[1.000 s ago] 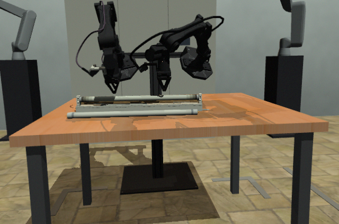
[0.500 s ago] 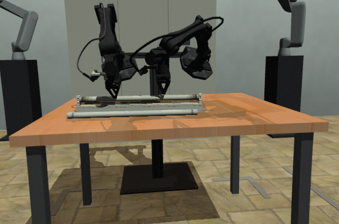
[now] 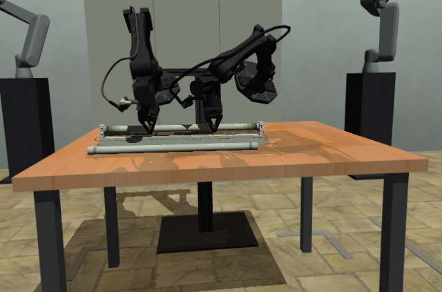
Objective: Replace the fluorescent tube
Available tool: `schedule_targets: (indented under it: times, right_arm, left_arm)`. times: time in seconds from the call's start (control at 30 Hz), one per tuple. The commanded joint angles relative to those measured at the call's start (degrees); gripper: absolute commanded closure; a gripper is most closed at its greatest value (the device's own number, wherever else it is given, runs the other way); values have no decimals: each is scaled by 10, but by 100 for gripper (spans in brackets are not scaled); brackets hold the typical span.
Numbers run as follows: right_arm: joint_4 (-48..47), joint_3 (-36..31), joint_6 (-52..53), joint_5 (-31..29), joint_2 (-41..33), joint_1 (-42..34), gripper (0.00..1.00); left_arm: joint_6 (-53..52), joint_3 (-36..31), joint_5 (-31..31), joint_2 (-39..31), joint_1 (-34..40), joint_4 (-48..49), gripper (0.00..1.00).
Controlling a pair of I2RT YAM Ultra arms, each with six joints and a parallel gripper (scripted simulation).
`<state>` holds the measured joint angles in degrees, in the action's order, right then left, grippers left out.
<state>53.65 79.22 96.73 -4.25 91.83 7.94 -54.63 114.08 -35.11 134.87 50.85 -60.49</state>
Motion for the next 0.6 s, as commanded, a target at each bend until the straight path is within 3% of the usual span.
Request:
schedule_targets:
  times: [0.0,0.23,0.27,0.57]
  right_arm:
    - [-9,9,6,-7,-19,5,51]
    - [9,-8,6,-2,-7,-3,51]
    - [9,-7,6,-5,-7,-3,51]
    - [9,-7,6,-5,-7,-3,51]
  left_arm:
    - [-8,21,8,-18,20,-9,51]
    - [-8,25,8,-23,21,-7,51]
    - [-8,25,8,-22,21,-7,89]
    - [-8,25,8,-17,21,-1,89]
